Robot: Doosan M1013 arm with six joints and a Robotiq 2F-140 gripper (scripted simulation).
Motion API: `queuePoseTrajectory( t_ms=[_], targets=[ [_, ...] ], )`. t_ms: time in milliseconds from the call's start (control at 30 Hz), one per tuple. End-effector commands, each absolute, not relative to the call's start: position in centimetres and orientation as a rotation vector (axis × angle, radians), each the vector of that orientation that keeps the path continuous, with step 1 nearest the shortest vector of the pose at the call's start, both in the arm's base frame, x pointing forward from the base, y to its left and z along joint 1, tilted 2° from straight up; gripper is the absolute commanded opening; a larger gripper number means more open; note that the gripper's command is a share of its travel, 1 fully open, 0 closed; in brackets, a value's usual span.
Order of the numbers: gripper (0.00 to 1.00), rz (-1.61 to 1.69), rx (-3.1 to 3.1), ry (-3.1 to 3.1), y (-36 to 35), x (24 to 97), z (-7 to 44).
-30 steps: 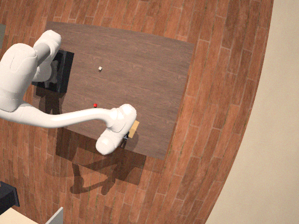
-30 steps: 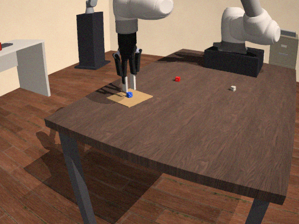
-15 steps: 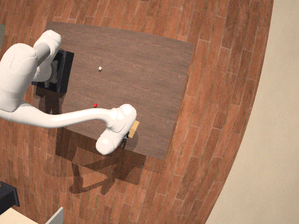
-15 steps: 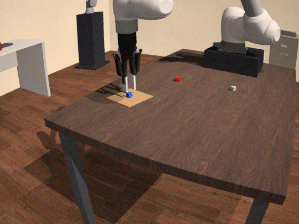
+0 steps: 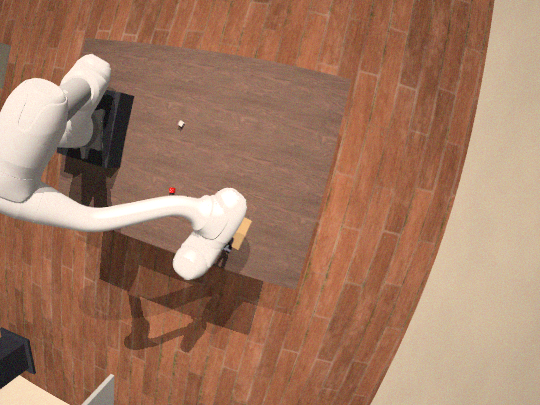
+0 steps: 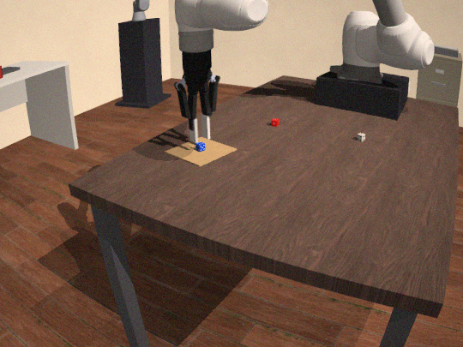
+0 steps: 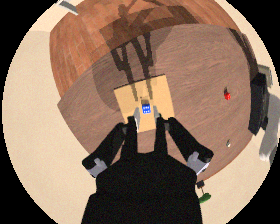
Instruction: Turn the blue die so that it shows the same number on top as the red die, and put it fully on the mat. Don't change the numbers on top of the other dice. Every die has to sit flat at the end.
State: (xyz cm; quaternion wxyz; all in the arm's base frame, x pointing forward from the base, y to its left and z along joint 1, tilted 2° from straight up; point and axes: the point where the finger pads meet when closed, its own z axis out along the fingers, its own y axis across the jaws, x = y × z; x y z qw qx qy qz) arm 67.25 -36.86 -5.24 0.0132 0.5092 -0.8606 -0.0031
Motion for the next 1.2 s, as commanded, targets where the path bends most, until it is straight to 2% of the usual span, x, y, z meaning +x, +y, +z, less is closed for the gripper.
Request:
queuePoseTrajectory(
  t_ms=[0, 433, 800, 1167],
  targets=[
    [0.29, -0.004, 1.594, -2.673, -37.1, 67.1, -5.5],
    [0.29, -0.004, 1.594, -2.673, -37.1, 67.1, -4.1],
    [0.29, -0.004, 1.594, -2.673, -37.1, 67.2, -0.3],
    [0.29, 0.027, 1.567, -2.627, -36.9, 67.0, -0.3]
  ],
)
